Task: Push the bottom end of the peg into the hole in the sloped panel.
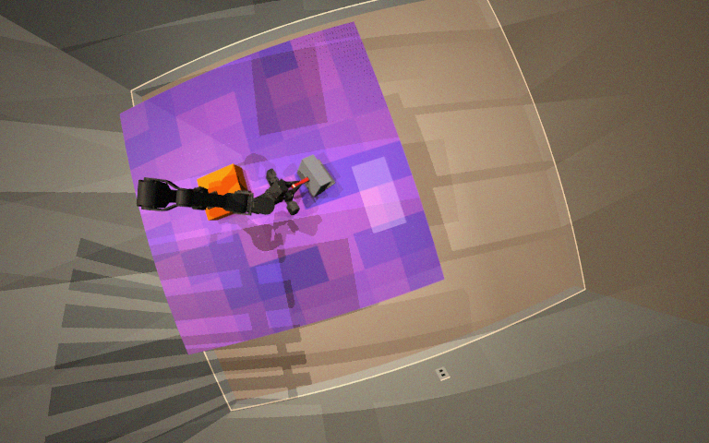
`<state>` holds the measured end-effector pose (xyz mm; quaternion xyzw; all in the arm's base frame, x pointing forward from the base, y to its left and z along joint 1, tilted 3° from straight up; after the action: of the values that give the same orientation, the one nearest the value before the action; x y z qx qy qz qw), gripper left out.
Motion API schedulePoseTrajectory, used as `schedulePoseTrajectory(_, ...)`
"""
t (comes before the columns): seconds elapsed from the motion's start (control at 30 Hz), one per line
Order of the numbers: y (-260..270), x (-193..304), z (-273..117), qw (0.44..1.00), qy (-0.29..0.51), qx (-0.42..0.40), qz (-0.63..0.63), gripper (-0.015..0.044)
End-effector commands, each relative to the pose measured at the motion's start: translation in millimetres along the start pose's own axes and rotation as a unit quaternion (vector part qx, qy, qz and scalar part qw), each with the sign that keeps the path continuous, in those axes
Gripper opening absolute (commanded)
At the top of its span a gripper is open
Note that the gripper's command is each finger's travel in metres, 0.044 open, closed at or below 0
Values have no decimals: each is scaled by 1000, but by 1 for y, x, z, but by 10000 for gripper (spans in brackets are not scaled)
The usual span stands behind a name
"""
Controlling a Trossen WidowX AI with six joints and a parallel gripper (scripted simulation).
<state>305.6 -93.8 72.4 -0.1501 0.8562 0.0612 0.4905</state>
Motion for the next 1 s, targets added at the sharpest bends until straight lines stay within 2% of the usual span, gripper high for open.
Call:
schedulePoseTrajectory(0.0, -1, 0, 3, 1000, 1, 2, 2, 0)
schedulePoseTrajectory(0.97, -1, 0, 17, 1000, 0, 2, 2, 0)
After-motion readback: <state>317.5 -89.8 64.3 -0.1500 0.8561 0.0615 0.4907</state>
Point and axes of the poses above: the point midway between the two fingers, 35 mm back from their tips, its own z axis out along the fingers, its own y axis across the jaws, x = y × z, the point moved 8 cm from there along -z, back along the fingers, and after that the axes turned 2 degrees about -z, right-handed, at the moved point
